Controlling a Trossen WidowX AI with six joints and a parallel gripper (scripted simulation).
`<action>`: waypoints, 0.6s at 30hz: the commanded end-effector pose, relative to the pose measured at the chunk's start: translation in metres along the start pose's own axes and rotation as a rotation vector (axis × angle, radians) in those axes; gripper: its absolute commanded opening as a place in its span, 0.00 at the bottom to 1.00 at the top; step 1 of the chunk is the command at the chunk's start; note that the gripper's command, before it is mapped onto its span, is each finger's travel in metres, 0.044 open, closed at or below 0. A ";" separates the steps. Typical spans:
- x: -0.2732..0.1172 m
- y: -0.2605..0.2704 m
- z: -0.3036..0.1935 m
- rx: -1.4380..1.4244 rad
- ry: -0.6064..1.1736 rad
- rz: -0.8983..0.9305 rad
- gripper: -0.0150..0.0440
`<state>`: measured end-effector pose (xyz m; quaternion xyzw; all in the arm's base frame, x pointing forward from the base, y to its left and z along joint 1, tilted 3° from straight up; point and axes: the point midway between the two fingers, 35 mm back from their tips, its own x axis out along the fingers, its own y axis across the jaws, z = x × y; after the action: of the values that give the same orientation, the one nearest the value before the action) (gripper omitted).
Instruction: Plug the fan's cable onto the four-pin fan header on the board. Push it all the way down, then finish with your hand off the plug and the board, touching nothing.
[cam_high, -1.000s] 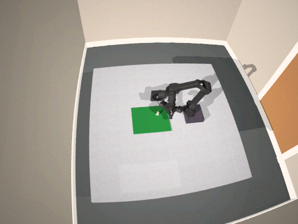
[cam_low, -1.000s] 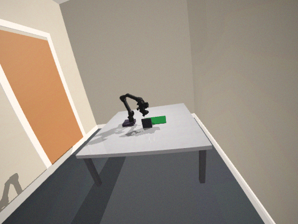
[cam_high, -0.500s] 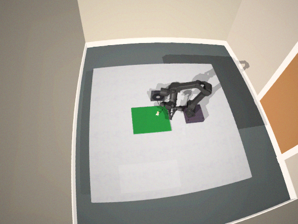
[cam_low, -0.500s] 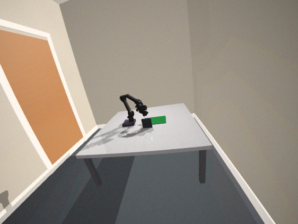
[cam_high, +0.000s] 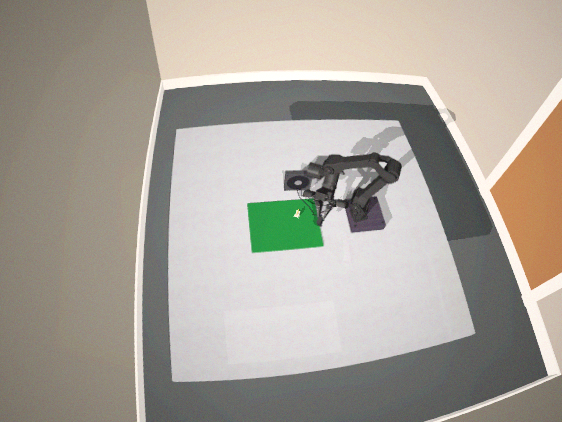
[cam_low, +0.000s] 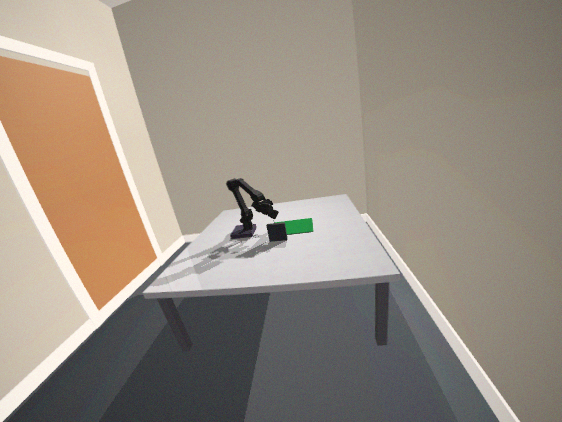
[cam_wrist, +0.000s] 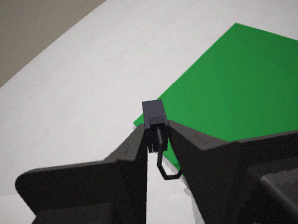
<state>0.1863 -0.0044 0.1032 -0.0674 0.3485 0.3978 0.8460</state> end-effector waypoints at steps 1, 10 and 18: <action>-0.002 0.000 0.001 -0.021 -0.057 -0.024 0.25; -0.007 -0.003 0.002 -0.064 -0.196 -0.098 0.25; -0.014 -0.007 0.003 -0.109 -0.313 -0.186 0.25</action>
<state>0.1867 -0.0152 0.1112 -0.0753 0.2047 0.3519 0.9103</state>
